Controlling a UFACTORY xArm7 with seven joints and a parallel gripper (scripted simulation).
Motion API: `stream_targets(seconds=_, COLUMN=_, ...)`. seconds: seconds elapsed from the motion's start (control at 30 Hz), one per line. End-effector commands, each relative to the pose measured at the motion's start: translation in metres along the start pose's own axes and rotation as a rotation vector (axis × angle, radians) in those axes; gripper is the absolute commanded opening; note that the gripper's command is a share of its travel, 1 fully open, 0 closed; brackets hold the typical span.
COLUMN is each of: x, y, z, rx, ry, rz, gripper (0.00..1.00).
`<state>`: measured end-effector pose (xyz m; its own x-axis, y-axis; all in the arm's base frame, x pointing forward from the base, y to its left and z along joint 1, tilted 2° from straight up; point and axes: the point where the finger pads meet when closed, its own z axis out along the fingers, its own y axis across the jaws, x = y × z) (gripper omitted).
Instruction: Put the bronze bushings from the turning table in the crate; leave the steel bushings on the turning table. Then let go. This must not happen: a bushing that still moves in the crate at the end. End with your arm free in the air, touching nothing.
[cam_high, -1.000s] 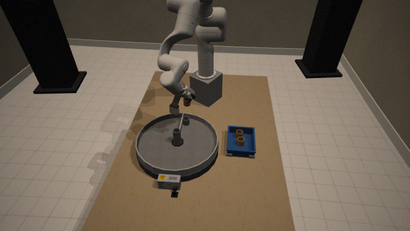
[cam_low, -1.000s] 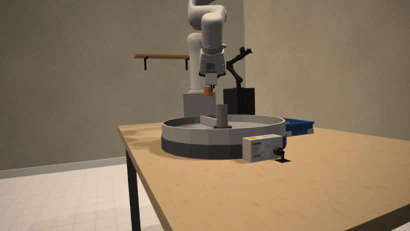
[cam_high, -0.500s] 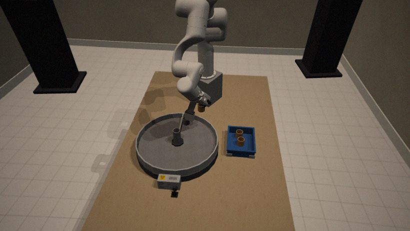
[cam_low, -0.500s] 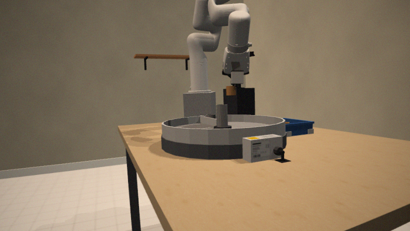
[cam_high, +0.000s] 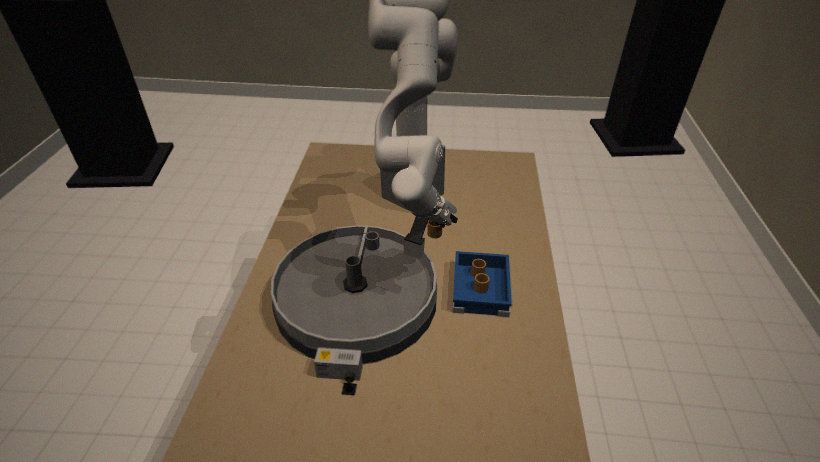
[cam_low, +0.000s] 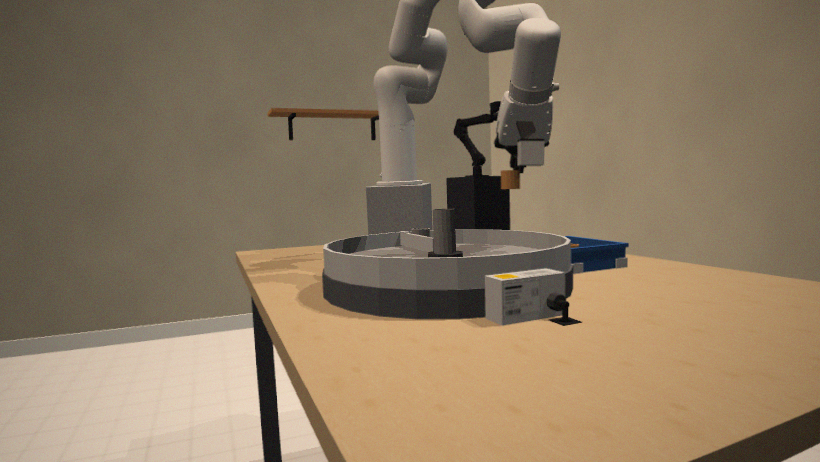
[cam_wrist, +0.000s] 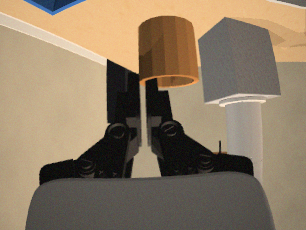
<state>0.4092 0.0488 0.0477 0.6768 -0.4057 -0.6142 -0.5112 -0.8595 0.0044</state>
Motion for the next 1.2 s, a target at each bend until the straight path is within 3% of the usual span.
stream_targets(seconds=0.0, x=0.007, y=-0.042, z=-0.005, rx=-0.002, ry=0.0, rz=0.002, gripper=0.0)
stream_targets(seconds=0.6, x=0.015, y=-0.139, z=-0.012, rx=-0.002, ry=0.0, rz=0.002, gripper=0.0)
stream_targets(seconds=1.17, x=0.016, y=-0.15, z=-0.013, rx=-0.002, ry=0.0, rz=0.002, gripper=0.0)
